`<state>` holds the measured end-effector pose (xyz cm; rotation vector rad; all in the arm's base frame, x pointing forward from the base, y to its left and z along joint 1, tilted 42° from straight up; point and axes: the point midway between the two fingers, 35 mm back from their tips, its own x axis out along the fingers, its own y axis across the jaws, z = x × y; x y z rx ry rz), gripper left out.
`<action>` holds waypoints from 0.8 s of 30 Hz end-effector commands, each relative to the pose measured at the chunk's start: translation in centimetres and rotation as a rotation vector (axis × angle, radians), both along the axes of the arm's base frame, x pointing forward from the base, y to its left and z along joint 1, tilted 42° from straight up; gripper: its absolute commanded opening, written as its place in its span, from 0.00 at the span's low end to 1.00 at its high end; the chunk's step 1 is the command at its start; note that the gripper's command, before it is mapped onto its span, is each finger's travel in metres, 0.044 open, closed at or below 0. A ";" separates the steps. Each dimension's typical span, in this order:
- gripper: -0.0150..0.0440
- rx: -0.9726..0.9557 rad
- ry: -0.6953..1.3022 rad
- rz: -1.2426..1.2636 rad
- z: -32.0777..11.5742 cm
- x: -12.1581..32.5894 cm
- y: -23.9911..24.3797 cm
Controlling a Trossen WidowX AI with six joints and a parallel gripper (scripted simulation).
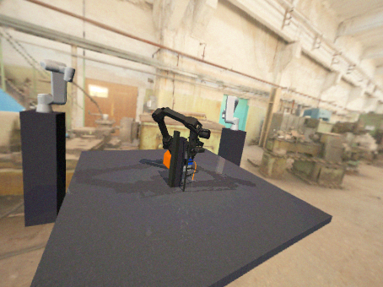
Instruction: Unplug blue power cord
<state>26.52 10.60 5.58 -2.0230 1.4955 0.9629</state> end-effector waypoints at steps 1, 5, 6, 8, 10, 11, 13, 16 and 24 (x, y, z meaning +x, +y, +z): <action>0.53 -0.008 0.006 0.000 -0.5 0.0 -0.6; 0.53 -0.008 0.006 0.000 -0.5 0.0 -0.7; 0.53 -0.008 0.006 0.000 -0.5 0.0 -0.7; 0.44 -0.002 0.002 -0.002 -0.4 0.1 -0.4; 0.38 -0.002 0.002 -0.002 -0.4 0.1 -0.4; 0.37 -0.002 0.002 -0.002 -0.4 0.1 -0.4; 0.35 -0.002 0.002 -0.002 -0.4 0.1 -0.4; 0.31 -0.002 0.002 -0.002 -0.4 0.1 -0.4; 0.25 -0.001 0.002 -0.002 -0.8 0.0 0.0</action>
